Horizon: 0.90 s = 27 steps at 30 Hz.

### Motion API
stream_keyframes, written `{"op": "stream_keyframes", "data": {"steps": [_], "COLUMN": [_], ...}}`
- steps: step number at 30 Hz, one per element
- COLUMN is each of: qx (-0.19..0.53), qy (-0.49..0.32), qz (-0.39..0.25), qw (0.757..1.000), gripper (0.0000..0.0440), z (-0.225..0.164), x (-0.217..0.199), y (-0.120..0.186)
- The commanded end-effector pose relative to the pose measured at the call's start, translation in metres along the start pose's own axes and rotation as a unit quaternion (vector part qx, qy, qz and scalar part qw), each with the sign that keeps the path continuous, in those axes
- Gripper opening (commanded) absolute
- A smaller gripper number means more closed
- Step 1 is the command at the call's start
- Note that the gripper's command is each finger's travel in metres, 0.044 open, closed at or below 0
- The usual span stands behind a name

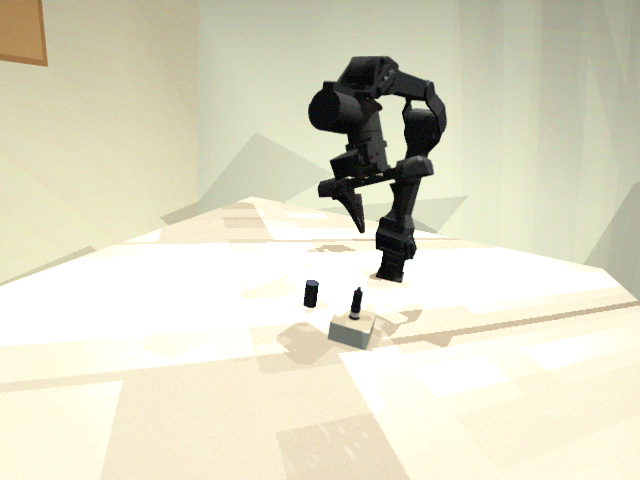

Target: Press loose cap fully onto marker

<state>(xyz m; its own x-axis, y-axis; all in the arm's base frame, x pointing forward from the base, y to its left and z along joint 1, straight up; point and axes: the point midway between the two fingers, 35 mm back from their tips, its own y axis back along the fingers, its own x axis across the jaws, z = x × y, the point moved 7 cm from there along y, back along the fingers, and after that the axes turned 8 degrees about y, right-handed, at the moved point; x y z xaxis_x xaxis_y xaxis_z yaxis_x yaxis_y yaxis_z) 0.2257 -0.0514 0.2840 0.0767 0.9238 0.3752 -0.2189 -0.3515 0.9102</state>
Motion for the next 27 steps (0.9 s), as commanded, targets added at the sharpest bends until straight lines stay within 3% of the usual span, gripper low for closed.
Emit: {"op": "stream_keyframes", "data": {"steps": [1, 27], "qx": [0.002, 0.053], "qy": [-0.002, -0.026], "qz": [-0.013, -0.087], "qw": [1.000, 0.994], "gripper": [0.0320, 0.0316], "z": [0.003, 0.015], "x": [-0.010, -0.080], "y": [0.001, -0.009]}}
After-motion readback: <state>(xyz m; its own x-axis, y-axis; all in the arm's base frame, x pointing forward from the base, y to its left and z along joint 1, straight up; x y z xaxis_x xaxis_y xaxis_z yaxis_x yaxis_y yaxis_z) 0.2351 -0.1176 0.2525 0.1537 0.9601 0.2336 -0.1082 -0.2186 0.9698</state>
